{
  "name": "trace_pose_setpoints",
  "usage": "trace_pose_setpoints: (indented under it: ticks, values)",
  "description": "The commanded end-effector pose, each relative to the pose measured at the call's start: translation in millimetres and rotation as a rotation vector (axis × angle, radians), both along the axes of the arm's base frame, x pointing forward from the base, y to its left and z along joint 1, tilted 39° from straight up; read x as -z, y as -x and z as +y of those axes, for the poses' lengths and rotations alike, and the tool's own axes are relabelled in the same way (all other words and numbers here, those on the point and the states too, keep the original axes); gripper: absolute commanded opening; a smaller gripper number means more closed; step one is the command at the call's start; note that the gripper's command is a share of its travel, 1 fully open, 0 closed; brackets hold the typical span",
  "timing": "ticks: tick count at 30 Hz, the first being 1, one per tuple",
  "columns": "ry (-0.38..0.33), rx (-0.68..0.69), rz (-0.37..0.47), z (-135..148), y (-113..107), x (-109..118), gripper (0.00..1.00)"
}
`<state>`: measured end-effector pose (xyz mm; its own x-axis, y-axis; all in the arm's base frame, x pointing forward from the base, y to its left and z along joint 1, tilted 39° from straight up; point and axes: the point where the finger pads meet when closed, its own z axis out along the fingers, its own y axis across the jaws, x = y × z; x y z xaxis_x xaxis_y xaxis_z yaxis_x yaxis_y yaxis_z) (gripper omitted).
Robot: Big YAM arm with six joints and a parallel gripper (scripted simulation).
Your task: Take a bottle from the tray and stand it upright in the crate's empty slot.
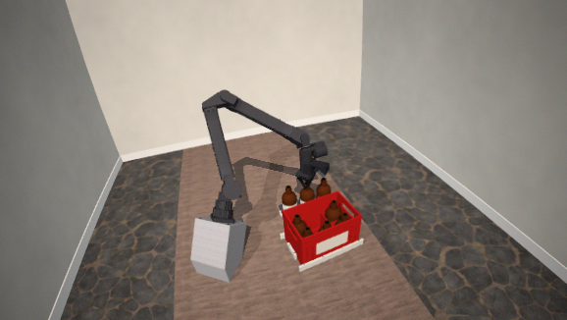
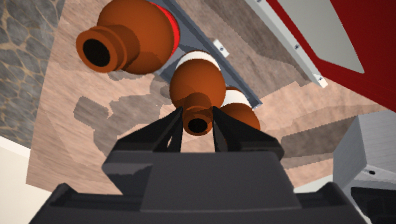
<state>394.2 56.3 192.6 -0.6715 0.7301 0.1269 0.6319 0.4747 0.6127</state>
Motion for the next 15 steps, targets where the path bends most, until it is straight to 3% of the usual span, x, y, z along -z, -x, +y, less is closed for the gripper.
trace_pose_setpoints:
  ticks: [1,15]
  values:
    - [-0.006,-0.005,0.004,6.3,-1.3,3.8,0.00]
    - [0.005,0.005,-0.054,-8.3,-6.8,-29.3,0.00]
